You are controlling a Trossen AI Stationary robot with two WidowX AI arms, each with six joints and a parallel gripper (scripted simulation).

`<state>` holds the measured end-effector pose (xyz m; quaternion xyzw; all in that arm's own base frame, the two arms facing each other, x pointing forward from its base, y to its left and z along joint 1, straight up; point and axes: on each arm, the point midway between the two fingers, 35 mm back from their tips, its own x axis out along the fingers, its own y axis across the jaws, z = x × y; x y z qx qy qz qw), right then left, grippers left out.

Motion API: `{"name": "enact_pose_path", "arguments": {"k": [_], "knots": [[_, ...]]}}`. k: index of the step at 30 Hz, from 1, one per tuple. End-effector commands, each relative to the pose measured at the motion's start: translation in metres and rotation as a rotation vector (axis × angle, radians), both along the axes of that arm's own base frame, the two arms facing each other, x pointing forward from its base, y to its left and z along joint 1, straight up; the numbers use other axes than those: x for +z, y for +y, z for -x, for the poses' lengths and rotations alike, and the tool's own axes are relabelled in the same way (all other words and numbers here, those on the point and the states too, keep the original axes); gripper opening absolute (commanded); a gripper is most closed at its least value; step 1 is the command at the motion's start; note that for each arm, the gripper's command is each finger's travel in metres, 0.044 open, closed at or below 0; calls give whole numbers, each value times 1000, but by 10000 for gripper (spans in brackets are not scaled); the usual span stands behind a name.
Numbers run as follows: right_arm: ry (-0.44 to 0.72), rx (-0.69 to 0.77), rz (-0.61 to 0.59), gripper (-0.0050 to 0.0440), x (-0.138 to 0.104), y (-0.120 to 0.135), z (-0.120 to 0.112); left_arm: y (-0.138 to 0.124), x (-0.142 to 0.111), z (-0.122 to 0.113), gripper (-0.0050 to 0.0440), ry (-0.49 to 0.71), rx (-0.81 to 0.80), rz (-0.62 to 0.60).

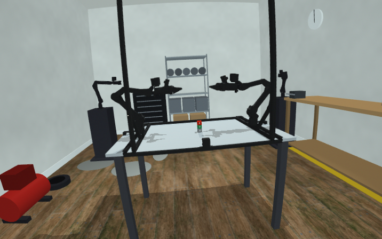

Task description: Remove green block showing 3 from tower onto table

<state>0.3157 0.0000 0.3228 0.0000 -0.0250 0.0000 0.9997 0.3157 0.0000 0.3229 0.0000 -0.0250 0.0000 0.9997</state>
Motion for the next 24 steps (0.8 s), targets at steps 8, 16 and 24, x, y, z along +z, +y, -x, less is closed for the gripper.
{"name": "enact_pose_path", "arguments": {"k": [8,16,24], "knots": [[0,0,0,400,0,0,0,0,0,0,400,0,0,0],[0,0,0,400,0,0,0,0,0,0,400,0,0,0],[0,0,0,400,0,0,0,4,-21,-51,400,267,51,286]]}}
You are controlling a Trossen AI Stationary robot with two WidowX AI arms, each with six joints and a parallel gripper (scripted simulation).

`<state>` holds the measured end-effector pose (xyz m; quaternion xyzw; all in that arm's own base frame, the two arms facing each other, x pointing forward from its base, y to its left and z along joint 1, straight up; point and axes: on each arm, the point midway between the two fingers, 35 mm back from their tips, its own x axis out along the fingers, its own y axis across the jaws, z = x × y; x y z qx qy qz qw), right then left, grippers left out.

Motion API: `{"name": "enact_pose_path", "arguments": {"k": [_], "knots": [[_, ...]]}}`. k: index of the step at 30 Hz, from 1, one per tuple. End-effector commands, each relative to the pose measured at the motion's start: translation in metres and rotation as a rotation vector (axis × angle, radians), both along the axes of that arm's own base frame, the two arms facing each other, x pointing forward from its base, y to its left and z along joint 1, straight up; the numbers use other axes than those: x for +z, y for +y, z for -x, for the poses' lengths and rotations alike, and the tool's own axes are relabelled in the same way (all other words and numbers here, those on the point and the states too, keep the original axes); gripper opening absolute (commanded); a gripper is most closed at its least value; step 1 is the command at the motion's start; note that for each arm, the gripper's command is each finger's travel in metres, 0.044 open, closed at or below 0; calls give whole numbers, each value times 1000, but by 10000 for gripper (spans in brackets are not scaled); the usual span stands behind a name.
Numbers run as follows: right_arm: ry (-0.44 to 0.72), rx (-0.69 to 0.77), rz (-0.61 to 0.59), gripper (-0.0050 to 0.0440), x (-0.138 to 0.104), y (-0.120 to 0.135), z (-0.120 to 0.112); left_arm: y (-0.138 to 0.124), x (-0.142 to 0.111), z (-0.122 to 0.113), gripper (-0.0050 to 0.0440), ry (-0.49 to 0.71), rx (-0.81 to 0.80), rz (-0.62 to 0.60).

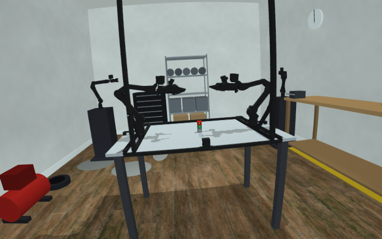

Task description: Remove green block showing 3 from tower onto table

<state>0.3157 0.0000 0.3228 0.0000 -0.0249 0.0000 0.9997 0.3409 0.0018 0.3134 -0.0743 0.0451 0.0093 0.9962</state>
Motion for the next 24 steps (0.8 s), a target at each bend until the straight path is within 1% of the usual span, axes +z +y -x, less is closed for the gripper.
{"name": "enact_pose_path", "arguments": {"k": [1,8,10,12,13,15,24], "knots": [[0,0,0,400,0,0,0,2,-15,-31,400,162,47,167],[0,0,0,400,0,0,0,6,-46,-64,400,392,159,385],[0,0,0,400,0,0,0,6,-46,-64,400,392,159,385],[0,0,0,400,0,0,0,7,-62,-72,400,494,219,458],[0,0,0,400,0,0,0,7,-67,-80,400,523,252,504],[0,0,0,400,0,0,0,8,-77,-87,400,581,304,561],[0,0,0,400,0,0,0,12,-127,-105,400,820,583,767]]}}
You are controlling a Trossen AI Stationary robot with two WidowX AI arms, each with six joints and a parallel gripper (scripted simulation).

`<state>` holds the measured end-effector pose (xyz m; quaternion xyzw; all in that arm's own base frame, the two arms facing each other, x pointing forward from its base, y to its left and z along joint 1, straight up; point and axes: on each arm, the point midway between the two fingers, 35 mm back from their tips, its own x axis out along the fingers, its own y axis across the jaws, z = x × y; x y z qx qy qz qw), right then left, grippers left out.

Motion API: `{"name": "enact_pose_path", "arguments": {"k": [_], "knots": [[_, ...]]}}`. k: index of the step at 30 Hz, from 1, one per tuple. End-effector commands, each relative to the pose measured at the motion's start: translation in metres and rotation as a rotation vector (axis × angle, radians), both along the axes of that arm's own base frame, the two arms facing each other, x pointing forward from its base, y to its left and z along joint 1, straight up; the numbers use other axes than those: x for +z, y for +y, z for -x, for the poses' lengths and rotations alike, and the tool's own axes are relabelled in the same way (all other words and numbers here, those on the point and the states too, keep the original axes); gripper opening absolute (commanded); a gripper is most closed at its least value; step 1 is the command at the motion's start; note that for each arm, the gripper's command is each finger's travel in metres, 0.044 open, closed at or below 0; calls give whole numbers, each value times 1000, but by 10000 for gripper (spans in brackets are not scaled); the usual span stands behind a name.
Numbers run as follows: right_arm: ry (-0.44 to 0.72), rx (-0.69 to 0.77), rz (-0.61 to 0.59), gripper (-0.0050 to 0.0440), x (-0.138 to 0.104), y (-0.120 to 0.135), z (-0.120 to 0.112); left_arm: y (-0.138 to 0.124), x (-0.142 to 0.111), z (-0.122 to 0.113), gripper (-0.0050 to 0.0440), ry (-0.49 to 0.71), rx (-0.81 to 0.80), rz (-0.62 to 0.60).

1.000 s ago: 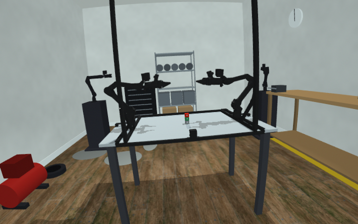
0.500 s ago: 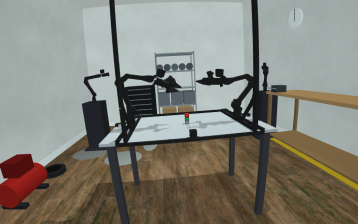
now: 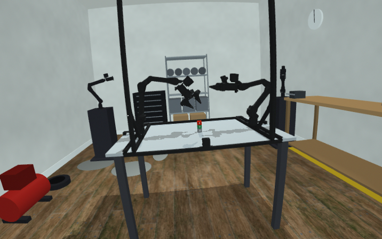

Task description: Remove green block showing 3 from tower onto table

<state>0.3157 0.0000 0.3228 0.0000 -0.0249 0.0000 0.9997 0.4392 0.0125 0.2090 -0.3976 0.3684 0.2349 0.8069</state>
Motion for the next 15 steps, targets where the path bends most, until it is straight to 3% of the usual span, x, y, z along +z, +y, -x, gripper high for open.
{"name": "enact_pose_path", "arguments": {"k": [1,3,12,15], "knots": [[0,0,0,400,0,0,0,2,-28,-8,400,152,140,73],[0,0,0,400,0,0,0,2,-28,-8,400,152,140,73],[0,0,0,400,0,0,0,6,-83,-6,400,461,470,151],[0,0,0,400,0,0,0,7,-87,-5,400,482,494,151]]}}
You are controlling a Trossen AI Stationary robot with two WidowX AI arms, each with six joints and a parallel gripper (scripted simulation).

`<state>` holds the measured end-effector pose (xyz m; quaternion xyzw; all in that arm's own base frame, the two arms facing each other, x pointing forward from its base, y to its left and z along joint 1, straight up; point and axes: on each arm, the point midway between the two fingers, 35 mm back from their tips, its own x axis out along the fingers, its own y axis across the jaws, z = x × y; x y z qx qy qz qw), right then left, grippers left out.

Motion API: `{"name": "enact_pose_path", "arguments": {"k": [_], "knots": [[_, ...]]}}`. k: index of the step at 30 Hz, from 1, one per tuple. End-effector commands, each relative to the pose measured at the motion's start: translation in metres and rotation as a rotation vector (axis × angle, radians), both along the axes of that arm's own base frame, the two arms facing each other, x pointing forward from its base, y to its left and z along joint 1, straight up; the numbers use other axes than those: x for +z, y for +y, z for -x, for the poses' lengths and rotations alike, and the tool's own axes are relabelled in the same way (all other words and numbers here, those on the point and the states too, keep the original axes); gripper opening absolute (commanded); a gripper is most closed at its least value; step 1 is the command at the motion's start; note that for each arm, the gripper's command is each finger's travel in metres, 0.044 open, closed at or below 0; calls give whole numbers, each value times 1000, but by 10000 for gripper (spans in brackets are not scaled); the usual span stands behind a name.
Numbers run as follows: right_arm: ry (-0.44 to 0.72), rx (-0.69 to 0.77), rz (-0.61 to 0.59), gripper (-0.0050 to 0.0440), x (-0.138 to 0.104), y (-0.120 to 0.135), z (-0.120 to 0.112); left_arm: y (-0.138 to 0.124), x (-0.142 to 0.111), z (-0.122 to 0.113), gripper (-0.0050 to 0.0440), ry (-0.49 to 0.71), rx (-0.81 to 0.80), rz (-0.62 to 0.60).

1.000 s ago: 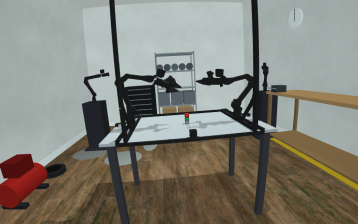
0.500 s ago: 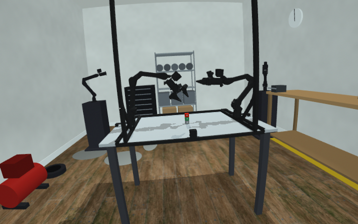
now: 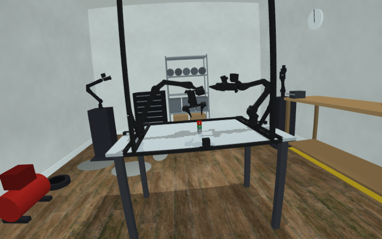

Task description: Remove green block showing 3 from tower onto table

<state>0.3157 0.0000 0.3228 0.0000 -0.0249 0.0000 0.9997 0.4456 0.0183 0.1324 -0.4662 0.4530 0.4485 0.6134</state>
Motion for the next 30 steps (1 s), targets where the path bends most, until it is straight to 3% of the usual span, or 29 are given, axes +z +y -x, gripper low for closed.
{"name": "enact_pose_path", "arguments": {"k": [1,9,15,20,22,30], "knots": [[0,0,0,400,0,0,0,1,-10,2,400,63,64,2],[0,0,0,400,0,0,0,0,-8,1,400,65,24,-1],[0,0,0,400,0,0,0,-8,9,-3,400,68,-335,-29],[0,0,0,400,0,0,0,-13,21,-5,400,64,-578,-57],[0,0,0,400,0,0,0,-13,21,-5,400,64,-578,-57],[0,0,0,400,0,0,0,-22,42,-7,400,49,-1013,-127]]}}
